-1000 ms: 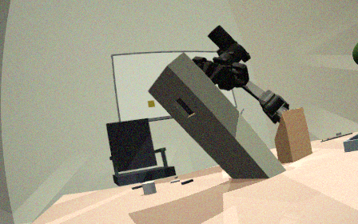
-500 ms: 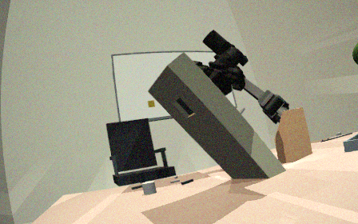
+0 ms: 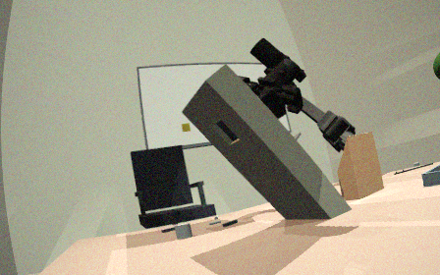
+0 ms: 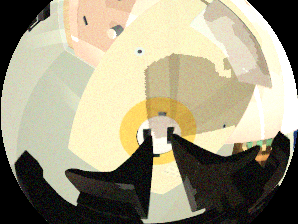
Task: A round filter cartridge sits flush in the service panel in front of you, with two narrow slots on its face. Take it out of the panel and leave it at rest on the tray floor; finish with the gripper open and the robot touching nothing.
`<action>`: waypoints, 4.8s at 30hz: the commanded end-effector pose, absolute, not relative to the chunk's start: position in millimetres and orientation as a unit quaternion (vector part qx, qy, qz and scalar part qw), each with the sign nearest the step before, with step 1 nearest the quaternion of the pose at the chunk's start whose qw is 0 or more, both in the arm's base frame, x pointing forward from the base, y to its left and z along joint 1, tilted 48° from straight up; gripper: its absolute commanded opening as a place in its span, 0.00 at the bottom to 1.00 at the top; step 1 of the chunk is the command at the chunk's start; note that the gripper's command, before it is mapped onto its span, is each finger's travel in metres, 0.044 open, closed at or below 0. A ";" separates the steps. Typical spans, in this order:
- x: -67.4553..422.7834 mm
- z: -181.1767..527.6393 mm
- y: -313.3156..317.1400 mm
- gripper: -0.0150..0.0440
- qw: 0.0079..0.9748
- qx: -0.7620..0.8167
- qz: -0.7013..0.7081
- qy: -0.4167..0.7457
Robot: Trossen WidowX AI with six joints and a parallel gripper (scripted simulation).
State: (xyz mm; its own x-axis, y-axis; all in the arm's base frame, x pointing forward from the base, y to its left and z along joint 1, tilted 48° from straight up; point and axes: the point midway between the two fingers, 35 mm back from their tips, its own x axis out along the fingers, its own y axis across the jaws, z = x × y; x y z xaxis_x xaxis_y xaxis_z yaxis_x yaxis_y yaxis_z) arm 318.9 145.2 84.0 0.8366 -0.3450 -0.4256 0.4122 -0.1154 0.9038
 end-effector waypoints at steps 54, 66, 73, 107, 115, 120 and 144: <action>325.4 81.9 143.6 0.40 0.666 0.688 -0.285 0.026; 325.4 81.9 143.6 0.40 0.666 0.688 -0.285 0.026; 330.7 79.2 141.4 0.40 0.666 0.689 -0.285 0.026; 339.6 74.9 137.6 0.40 0.666 0.689 -0.285 0.026; 340.4 74.5 137.3 0.40 0.666 0.689 -0.285 0.026; 333.7 79.1 142.8 0.36 0.671 0.688 -0.277 0.027; 341.6 73.9 136.9 0.25 0.811 0.511 -0.270 0.093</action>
State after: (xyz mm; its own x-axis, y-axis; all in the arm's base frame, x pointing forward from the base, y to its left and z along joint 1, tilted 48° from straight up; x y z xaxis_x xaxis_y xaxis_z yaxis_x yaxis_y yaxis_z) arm 333.2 142.9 78.0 0.8462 -0.3340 -0.4152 0.5055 0.2566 0.8238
